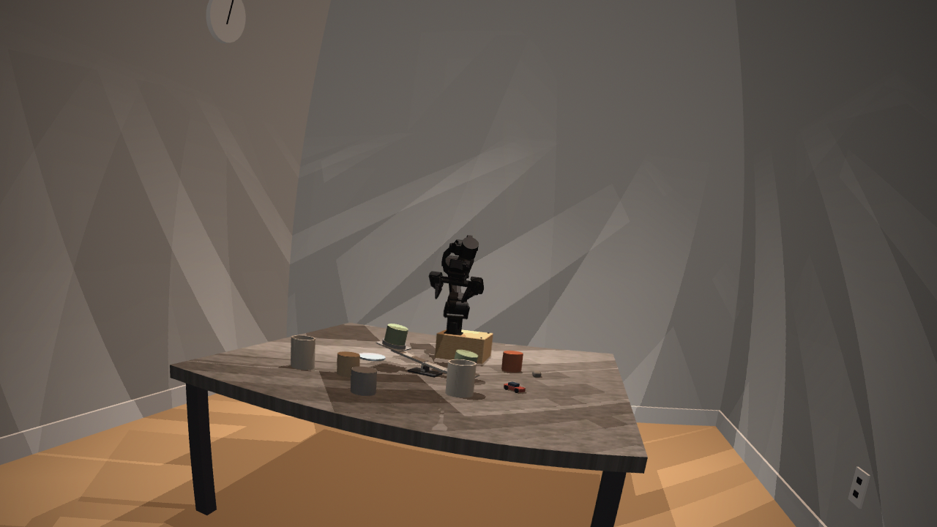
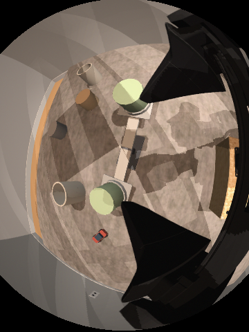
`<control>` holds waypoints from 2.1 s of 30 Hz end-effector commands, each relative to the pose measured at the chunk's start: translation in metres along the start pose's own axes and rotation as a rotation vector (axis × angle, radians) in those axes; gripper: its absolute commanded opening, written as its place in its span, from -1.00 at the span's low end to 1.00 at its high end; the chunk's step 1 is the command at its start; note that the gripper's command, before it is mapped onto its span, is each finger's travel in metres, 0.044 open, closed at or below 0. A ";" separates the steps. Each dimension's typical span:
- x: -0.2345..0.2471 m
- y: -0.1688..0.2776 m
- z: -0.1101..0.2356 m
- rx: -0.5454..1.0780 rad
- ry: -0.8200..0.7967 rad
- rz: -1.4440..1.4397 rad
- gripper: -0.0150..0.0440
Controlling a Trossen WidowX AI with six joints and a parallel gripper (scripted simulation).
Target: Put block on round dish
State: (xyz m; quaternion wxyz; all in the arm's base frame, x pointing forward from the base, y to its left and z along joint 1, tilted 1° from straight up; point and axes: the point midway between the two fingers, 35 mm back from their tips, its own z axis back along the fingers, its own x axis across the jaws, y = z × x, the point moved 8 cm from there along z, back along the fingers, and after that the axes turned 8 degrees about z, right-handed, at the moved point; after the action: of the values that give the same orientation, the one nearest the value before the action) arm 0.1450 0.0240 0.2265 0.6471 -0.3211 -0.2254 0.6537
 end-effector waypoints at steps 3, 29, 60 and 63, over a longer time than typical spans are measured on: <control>-0.010 0.006 0.002 0.035 0.067 -0.113 1.00; 0.023 -0.056 -0.041 0.300 -0.108 0.504 1.00; 0.091 -0.090 -0.184 0.526 -0.661 1.329 1.00; 0.092 -0.090 -0.188 0.527 -0.676 1.344 1.00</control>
State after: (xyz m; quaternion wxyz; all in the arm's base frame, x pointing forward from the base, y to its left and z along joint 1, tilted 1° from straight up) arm 0.3402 0.0959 0.1557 0.0895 -0.0233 -0.0027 0.9957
